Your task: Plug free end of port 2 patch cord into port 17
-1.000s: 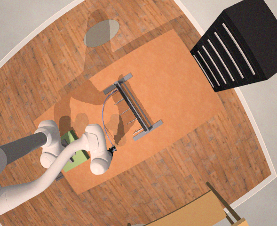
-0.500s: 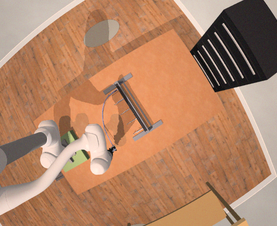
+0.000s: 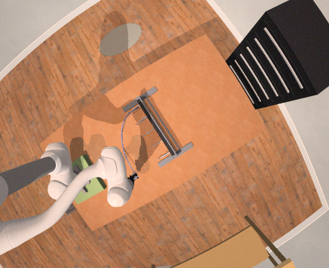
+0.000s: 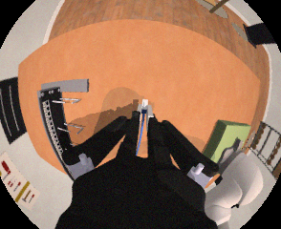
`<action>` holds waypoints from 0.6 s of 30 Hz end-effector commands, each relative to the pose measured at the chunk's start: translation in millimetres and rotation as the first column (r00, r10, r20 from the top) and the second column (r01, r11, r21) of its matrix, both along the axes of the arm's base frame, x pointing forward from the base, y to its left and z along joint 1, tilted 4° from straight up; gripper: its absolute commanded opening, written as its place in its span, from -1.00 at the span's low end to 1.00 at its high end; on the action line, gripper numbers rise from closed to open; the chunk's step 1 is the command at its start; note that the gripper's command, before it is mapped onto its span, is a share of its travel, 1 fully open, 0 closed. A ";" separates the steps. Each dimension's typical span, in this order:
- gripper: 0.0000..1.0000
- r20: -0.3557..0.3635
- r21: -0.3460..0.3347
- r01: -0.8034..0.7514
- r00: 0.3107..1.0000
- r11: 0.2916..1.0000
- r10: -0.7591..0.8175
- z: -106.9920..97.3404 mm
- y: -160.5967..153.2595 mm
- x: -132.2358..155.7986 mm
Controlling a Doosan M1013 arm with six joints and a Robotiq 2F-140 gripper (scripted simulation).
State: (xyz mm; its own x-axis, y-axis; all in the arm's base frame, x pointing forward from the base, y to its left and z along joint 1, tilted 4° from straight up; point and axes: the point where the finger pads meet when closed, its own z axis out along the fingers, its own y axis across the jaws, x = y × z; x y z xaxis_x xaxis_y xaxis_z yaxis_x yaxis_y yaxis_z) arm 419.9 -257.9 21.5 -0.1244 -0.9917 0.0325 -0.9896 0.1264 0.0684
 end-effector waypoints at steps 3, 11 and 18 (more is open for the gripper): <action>-1.00 0.006 0.001 -0.037 0.999 0.999 0.037 4.6 0.9 8.9; -1.00 0.005 0.006 -0.097 0.995 0.995 0.097 6.0 5.2 17.7; -1.00 0.004 0.014 -0.204 0.979 0.979 0.204 8.4 12.4 33.7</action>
